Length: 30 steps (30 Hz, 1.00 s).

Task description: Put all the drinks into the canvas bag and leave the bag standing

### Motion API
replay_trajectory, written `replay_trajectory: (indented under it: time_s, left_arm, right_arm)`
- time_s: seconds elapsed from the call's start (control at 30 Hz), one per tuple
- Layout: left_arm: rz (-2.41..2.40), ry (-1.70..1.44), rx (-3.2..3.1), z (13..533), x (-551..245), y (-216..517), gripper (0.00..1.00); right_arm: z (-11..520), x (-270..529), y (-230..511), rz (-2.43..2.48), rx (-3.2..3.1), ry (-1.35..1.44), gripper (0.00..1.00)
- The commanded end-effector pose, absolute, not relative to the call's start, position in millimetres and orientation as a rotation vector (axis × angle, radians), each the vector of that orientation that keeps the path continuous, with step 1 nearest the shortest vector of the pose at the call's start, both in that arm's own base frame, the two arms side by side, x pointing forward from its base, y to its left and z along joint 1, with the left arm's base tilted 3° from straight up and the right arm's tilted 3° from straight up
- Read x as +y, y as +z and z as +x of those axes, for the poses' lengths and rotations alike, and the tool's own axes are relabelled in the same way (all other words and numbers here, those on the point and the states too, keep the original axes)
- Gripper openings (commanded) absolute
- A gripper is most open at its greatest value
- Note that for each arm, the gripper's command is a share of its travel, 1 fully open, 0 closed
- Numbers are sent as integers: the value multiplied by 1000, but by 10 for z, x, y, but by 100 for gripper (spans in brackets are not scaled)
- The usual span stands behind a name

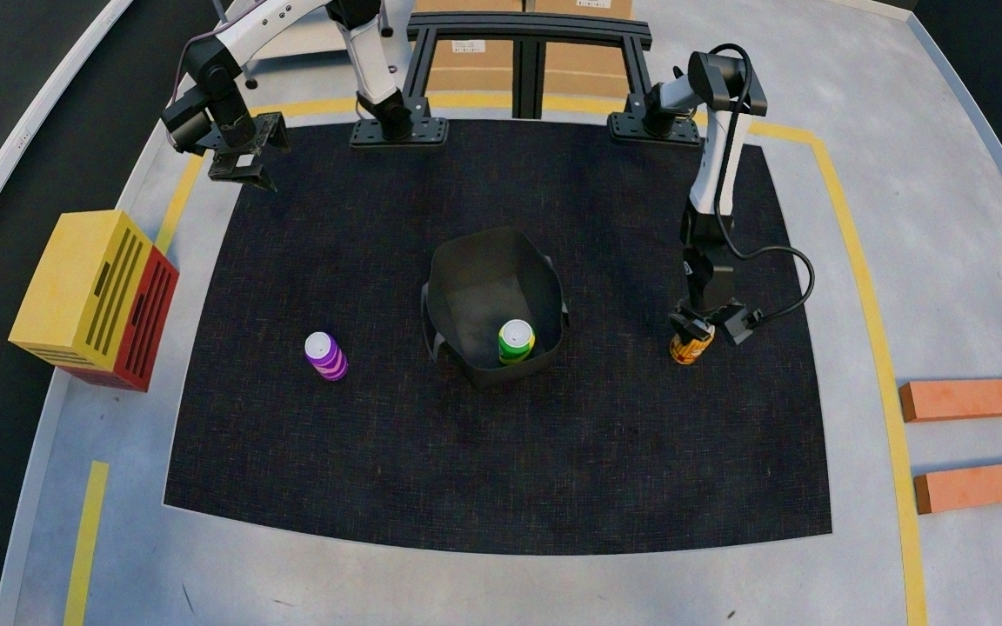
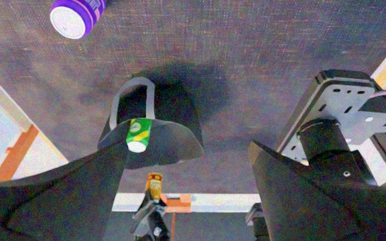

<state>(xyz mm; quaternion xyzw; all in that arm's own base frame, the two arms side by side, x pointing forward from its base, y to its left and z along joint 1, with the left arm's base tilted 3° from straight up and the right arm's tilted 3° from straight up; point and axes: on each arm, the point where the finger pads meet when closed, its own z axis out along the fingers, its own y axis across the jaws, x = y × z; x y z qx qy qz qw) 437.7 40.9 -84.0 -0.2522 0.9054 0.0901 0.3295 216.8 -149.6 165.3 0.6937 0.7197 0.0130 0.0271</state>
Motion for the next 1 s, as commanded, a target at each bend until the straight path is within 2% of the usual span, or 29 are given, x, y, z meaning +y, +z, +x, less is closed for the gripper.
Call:
replay_trajectory:
  time_s: [0.0, 0.03, 0.13, 0.97]
  left_arm:
    - [-657, 224, 2295, 4537, 431, -737, 74]
    - [-658, 243, 2334, 4399, 448, -882, 74]
    - [-655, 219, 2272, 4589, 449, -652, 74]
    - [-657, 215, 2251, 4604, 475, -538, 74]
  right_arm:
    - [2227, -1562, 1785, 2101, 2162, 29, 100]
    - [2227, -1562, 1785, 2101, 2162, 29, 100]
    - [2227, -1562, 1785, 2101, 2162, 29, 100]
    - [2227, -1562, 1785, 2101, 2162, 29, 100]
